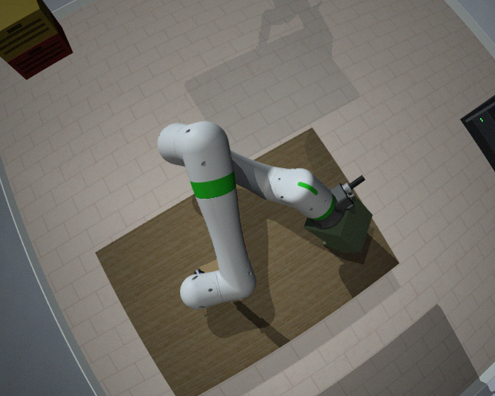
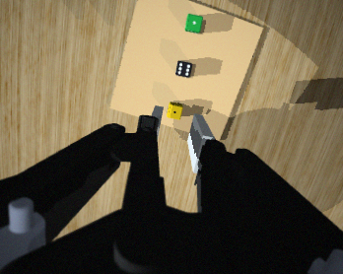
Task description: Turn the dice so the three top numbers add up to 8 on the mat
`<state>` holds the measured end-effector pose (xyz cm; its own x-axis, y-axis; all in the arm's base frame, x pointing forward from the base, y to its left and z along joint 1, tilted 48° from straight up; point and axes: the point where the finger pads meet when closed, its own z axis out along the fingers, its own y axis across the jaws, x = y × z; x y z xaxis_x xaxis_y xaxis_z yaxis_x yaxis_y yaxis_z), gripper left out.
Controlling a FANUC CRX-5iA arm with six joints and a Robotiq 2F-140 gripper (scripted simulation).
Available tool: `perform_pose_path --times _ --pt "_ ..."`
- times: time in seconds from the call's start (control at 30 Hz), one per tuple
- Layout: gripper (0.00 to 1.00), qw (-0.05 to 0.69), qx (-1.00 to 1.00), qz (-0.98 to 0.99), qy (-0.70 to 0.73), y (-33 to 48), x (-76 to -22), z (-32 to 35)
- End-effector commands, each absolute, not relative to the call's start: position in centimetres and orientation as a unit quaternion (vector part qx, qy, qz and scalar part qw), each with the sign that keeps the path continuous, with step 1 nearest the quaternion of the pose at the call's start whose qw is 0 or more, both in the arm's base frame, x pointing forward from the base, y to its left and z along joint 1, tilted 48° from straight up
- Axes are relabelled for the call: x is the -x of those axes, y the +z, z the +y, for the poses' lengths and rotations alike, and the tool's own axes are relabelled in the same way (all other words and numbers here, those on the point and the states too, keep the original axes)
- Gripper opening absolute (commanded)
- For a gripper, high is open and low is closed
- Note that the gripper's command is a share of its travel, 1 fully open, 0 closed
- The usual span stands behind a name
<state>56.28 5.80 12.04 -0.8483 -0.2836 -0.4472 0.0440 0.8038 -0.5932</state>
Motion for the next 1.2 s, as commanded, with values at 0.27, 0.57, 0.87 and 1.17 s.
perform_pose_path --times 0.27,0.57,0.87,1.17 --pt "0.19 0.267 0.065 0.911 -0.307 13.68 -55.0 7.05" --pt "1.0 0.267 0.065 0.911 -0.307 13.68 -55.0 7.05" --pt "1.0 0.267 0.065 0.911 -0.307 13.68 -55.0 7.05" --pt "1.0 0.267 0.065 0.911 -0.307 14.08 -54.68 7.37"
